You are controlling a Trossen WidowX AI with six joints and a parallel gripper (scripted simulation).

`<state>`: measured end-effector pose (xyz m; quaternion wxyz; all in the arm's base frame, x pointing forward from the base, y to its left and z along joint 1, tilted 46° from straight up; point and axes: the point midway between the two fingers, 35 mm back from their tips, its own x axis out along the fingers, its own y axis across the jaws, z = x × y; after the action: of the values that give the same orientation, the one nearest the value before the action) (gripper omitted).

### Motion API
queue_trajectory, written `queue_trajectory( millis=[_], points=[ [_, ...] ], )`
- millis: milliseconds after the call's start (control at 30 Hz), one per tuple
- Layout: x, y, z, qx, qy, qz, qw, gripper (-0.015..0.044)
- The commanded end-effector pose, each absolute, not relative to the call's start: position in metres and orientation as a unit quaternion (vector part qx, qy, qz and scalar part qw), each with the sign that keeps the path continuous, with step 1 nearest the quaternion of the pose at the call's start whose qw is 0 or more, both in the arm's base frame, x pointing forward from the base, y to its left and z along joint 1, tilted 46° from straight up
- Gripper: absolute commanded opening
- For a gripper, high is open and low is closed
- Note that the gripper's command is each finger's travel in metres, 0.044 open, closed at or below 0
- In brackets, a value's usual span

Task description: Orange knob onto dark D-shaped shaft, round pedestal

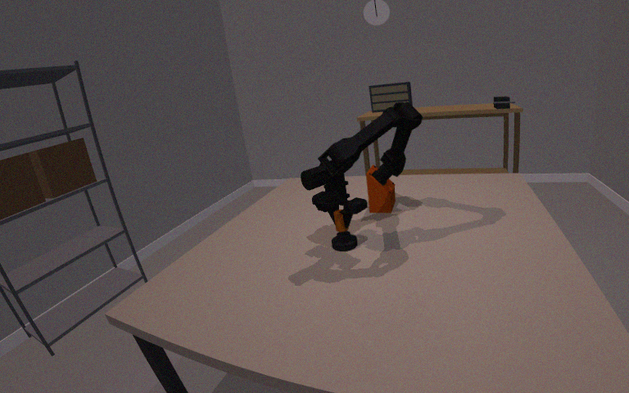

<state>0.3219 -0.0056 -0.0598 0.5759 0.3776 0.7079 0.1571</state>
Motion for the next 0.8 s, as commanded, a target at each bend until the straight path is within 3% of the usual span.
queue_trajectory(
  millis=[0,200,767],
  points=[
    [0.3219,-0.0082,-0.0571,0.385,0.708,0.148,0.573,0.0000],
    [0.3186,-0.0077,-0.0559,0.436,0.718,0.083,0.536,0.0000],
    [0.3197,-0.0060,-0.0587,0.436,0.718,0.083,0.536,0.0000]
  ],
)
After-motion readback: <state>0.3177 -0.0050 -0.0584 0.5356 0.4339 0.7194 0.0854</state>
